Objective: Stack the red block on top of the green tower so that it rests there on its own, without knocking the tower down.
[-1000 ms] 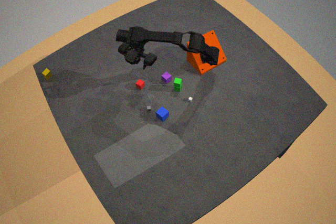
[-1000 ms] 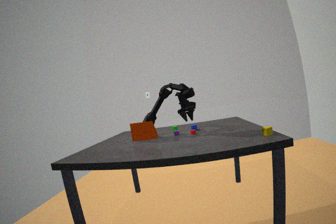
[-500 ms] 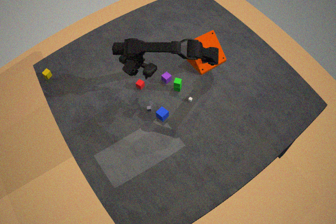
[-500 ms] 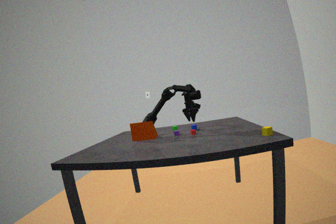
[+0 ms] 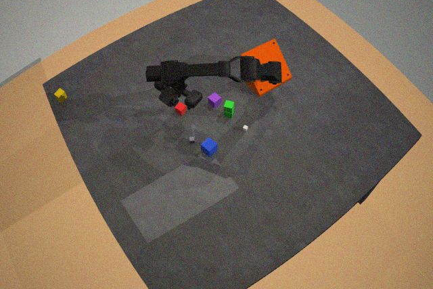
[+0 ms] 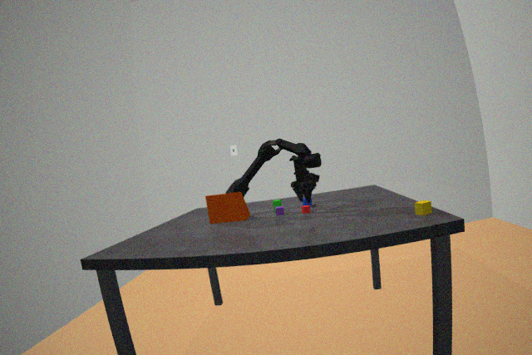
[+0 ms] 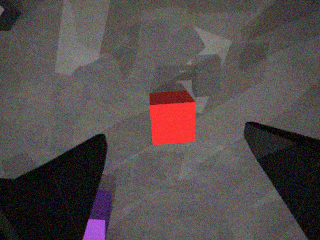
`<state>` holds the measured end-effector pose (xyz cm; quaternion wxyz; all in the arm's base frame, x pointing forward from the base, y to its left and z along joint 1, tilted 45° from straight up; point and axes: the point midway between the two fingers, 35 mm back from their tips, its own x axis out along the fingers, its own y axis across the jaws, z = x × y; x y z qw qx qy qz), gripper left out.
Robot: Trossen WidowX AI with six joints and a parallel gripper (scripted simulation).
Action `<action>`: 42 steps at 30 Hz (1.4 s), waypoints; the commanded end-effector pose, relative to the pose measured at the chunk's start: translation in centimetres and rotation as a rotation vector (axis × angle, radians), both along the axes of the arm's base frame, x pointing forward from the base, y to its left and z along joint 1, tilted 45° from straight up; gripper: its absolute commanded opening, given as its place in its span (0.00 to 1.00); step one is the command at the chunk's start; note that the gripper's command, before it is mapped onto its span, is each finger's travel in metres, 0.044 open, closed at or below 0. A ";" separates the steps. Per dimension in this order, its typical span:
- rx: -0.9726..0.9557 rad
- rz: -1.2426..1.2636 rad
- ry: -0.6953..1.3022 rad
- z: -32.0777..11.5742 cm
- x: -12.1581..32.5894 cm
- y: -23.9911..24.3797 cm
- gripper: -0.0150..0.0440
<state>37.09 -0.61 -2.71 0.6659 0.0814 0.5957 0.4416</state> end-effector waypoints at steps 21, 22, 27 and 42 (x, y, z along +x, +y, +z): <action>0.007 -0.005 0.007 -2.7 -0.5 2.5 1.00; 0.007 -0.005 0.007 -2.8 -0.5 2.6 1.00; 0.007 -0.005 0.007 -3.0 -0.5 2.8 1.00; 0.007 -0.005 0.007 -2.9 -0.5 2.7 0.96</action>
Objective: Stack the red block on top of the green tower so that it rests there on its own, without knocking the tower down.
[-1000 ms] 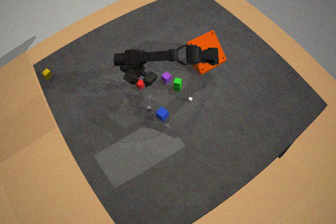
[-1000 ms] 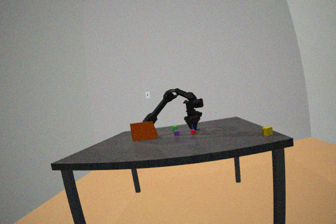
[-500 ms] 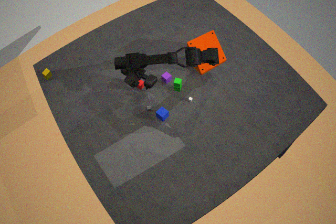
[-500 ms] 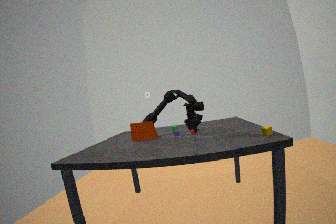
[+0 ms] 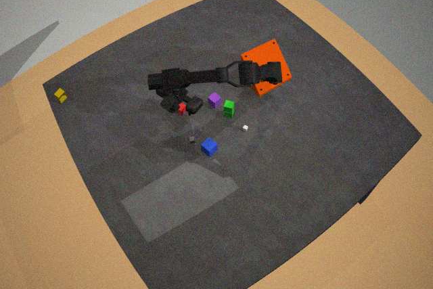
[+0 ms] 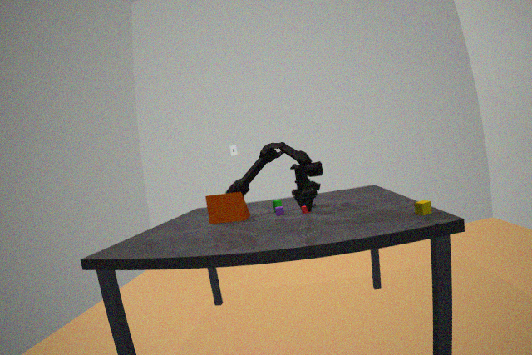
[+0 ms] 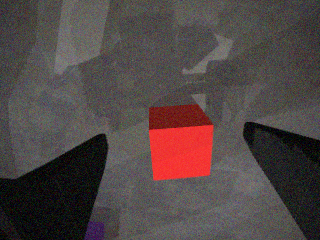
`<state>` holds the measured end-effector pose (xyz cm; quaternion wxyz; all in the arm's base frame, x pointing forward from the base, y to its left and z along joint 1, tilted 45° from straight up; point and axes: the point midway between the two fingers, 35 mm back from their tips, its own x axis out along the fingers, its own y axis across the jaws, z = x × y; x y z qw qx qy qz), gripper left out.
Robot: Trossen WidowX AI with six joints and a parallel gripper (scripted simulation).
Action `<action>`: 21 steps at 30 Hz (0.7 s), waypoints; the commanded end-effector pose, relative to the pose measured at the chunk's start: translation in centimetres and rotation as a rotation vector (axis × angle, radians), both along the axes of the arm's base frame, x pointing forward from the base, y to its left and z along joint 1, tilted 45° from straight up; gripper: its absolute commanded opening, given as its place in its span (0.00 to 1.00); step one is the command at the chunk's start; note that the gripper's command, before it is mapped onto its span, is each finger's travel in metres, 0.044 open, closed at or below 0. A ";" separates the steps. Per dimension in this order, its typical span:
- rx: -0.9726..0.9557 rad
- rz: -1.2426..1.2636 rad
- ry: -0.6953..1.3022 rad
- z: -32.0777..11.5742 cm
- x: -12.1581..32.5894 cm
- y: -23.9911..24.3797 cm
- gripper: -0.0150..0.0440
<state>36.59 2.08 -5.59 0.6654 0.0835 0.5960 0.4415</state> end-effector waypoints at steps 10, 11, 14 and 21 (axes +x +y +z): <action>0.005 -0.003 0.004 0.0 0.0 0.0 0.51; 0.005 -0.003 0.004 0.0 0.0 0.0 0.47; 0.005 -0.003 0.004 0.0 0.0 0.0 0.43; 0.004 -0.003 0.004 0.4 0.1 -0.4 0.25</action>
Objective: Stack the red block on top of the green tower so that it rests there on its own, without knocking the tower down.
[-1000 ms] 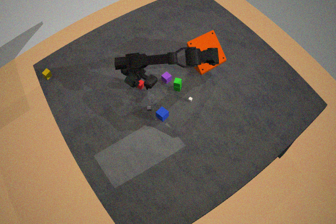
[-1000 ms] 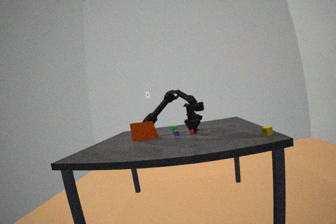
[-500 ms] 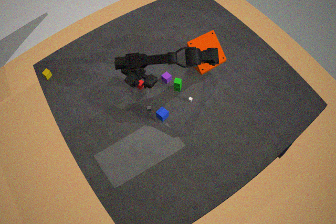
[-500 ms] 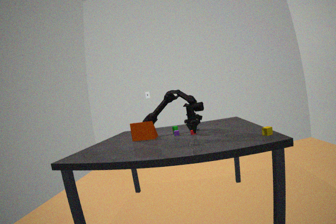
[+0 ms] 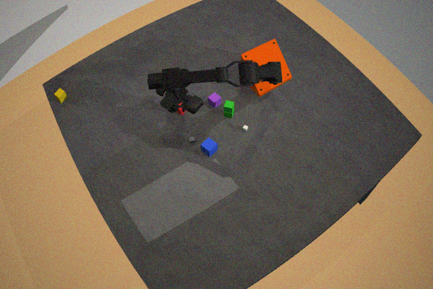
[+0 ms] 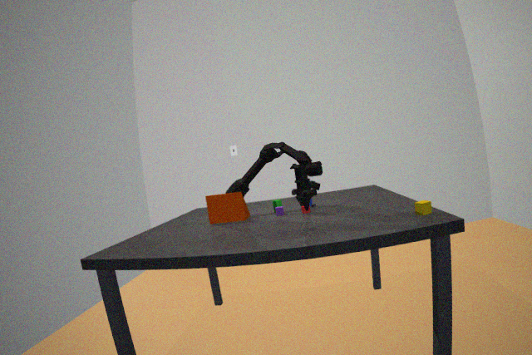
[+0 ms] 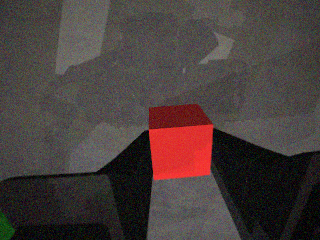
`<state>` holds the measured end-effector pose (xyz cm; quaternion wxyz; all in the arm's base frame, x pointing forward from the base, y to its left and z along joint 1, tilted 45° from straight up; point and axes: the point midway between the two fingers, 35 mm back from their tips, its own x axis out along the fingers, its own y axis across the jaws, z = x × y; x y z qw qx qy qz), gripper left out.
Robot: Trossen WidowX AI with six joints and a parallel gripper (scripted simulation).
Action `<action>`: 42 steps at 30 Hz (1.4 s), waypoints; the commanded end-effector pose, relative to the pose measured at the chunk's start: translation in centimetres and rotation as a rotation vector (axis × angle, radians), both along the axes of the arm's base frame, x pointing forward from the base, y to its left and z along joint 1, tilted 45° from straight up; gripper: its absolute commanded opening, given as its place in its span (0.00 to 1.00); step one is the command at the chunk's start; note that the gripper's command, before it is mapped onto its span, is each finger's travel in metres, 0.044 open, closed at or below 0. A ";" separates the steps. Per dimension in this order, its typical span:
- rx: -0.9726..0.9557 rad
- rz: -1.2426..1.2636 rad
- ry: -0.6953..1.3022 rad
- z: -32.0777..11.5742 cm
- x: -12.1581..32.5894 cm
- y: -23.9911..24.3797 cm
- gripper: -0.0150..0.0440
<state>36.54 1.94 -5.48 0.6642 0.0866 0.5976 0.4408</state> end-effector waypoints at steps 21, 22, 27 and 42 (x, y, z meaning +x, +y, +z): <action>-0.002 0.000 -0.001 7.4 1.1 -7.2 0.25; -0.002 0.000 -0.001 7.7 1.2 -7.5 0.25; -0.001 -0.007 -0.008 8.0 1.3 -7.7 0.25; -0.001 0.000 0.001 10.8 -1.6 -6.9 0.25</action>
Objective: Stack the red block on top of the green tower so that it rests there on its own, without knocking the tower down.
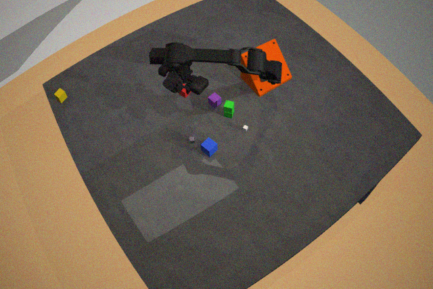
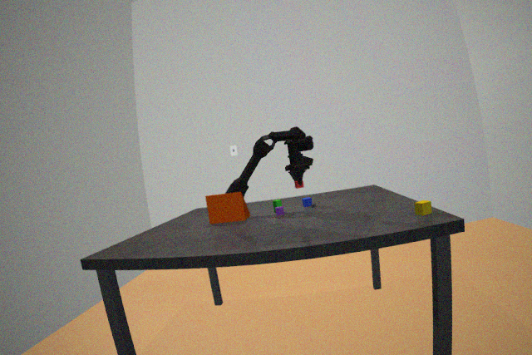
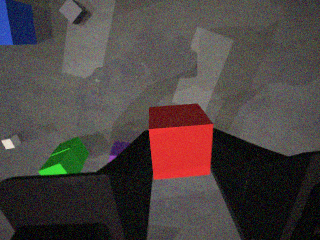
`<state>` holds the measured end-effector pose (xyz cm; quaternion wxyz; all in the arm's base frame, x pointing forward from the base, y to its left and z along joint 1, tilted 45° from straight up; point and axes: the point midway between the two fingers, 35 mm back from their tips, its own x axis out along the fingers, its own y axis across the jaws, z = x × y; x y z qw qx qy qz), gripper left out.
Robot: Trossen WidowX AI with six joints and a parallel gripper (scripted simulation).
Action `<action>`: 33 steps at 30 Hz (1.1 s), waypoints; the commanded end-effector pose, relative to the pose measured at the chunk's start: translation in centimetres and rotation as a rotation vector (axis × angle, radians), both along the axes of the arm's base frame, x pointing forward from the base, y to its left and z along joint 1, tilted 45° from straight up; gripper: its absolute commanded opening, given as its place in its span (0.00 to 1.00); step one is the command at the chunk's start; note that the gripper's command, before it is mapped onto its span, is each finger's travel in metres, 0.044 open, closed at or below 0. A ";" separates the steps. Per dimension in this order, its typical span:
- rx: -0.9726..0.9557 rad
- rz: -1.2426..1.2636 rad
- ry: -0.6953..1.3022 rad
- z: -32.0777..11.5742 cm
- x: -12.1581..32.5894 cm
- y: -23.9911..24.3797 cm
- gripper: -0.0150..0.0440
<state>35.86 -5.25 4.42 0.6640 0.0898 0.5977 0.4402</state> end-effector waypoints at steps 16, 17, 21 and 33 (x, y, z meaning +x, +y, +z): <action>-0.003 0.004 0.002 4.2 -6.7 2.2 0.25; -0.003 0.004 0.002 4.4 -7.0 2.3 0.25; -0.003 0.004 0.003 4.9 -8.6 2.9 0.25; -0.001 0.005 0.006 6.0 -13.2 4.8 0.25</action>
